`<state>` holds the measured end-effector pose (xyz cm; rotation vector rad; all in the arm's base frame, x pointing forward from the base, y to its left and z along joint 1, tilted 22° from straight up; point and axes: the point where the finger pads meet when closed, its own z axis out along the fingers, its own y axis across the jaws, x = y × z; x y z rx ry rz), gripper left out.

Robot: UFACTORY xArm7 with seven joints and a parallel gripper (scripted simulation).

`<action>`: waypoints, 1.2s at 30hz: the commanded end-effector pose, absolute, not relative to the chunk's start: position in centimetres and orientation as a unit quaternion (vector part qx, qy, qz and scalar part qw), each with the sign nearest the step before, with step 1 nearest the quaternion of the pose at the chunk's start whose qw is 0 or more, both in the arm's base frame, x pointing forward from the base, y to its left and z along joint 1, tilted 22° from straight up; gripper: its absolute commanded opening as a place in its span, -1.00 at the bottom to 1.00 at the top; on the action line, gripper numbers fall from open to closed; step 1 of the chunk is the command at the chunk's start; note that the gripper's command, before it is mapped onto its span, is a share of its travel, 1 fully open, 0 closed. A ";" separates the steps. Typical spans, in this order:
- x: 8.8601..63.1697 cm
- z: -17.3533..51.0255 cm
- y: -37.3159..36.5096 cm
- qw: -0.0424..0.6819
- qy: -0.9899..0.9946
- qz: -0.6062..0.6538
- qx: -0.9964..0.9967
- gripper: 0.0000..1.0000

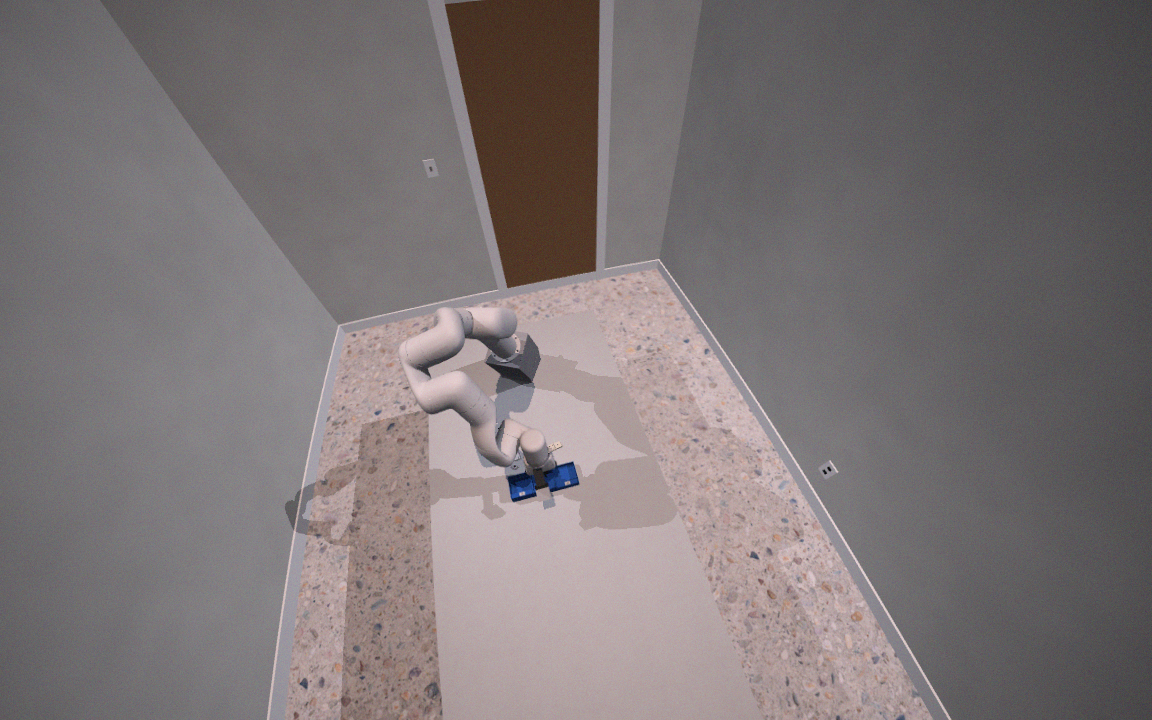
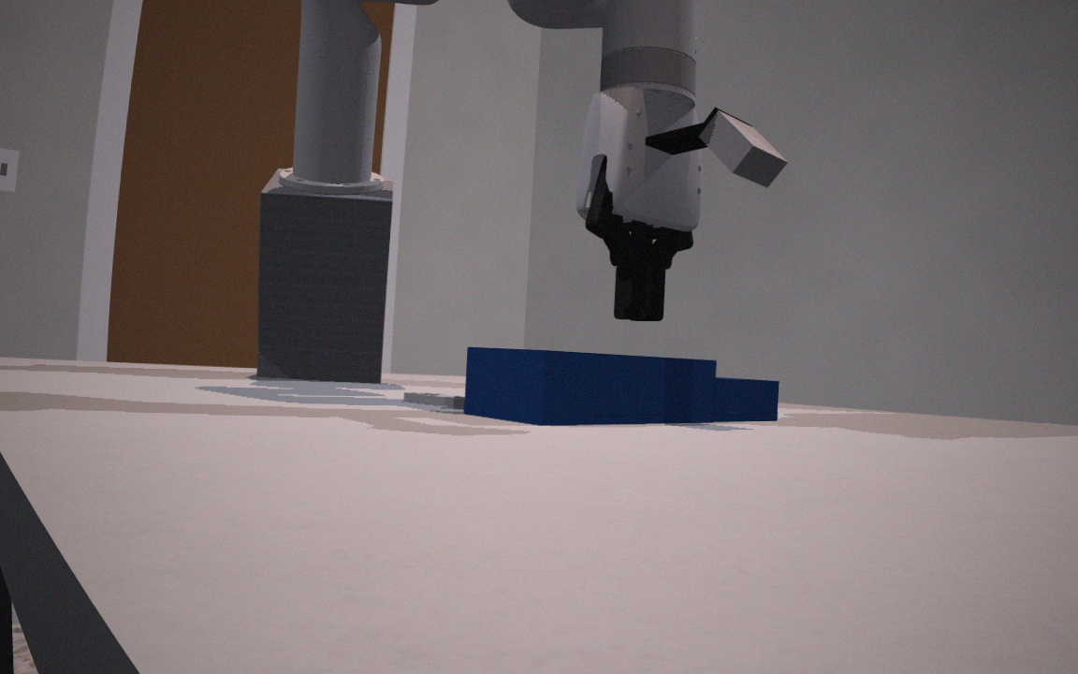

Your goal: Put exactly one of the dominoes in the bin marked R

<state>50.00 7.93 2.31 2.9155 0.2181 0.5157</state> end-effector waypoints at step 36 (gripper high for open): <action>51.2 -1.1 16.0 0.085 0.075 0.174 0.978 -0.85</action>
